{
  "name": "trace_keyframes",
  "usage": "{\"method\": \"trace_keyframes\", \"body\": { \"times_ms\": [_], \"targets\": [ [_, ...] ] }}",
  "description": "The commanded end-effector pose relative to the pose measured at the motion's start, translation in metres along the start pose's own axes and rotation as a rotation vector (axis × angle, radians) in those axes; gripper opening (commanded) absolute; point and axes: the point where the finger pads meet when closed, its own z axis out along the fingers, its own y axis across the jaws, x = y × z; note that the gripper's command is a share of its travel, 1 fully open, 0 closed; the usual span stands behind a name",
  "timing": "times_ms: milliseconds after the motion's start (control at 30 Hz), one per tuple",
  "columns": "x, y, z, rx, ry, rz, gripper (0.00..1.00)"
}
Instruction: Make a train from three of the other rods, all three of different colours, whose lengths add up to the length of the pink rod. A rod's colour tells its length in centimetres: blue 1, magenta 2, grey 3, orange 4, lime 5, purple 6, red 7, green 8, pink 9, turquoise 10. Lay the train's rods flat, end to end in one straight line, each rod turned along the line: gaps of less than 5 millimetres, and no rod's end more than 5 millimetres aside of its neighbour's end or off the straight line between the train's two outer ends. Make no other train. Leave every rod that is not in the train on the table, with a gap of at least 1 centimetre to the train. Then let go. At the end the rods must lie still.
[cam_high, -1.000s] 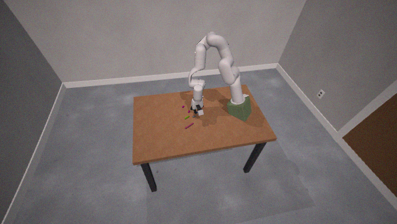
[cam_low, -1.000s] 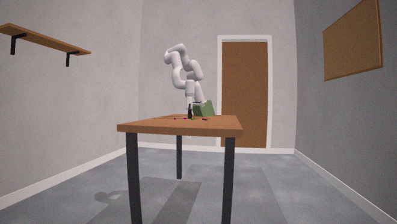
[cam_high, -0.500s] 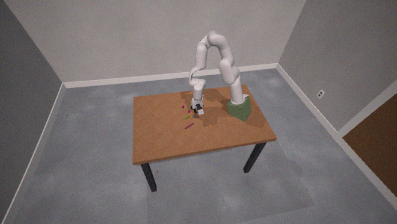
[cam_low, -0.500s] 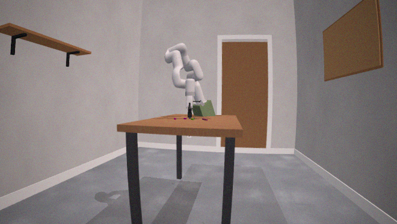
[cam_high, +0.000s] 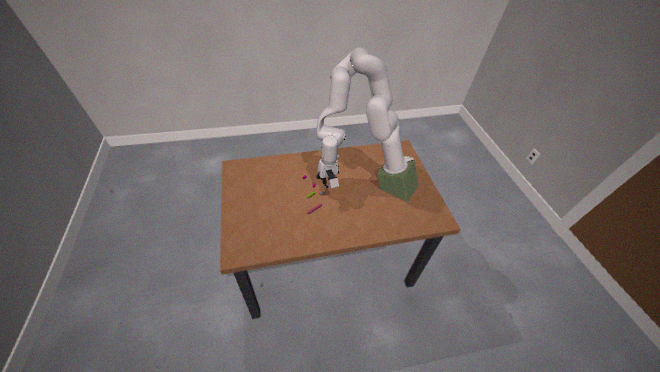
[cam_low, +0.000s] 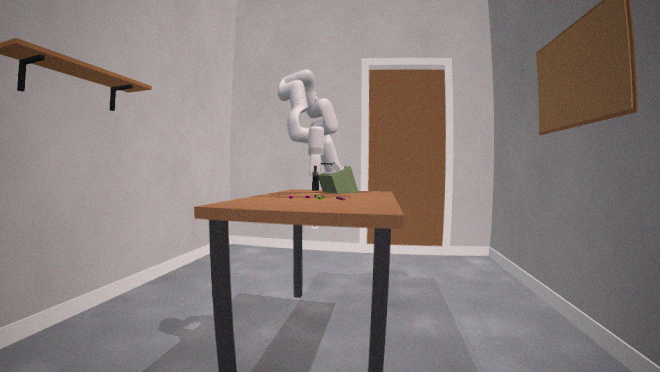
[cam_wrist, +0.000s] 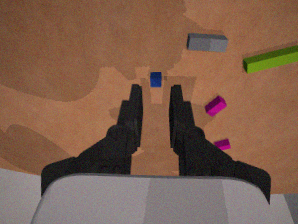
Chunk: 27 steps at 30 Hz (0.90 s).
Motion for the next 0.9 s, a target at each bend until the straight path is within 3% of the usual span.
{"method": "trace_keyframes", "body": {
  "times_ms": [0,867],
  "targets": [
    [0.000,0.001,-0.008,0.005,0.003,-0.002,0.24],
    [0.000,0.001,-0.051,0.006,0.003,-0.002,0.24]
  ]
}}
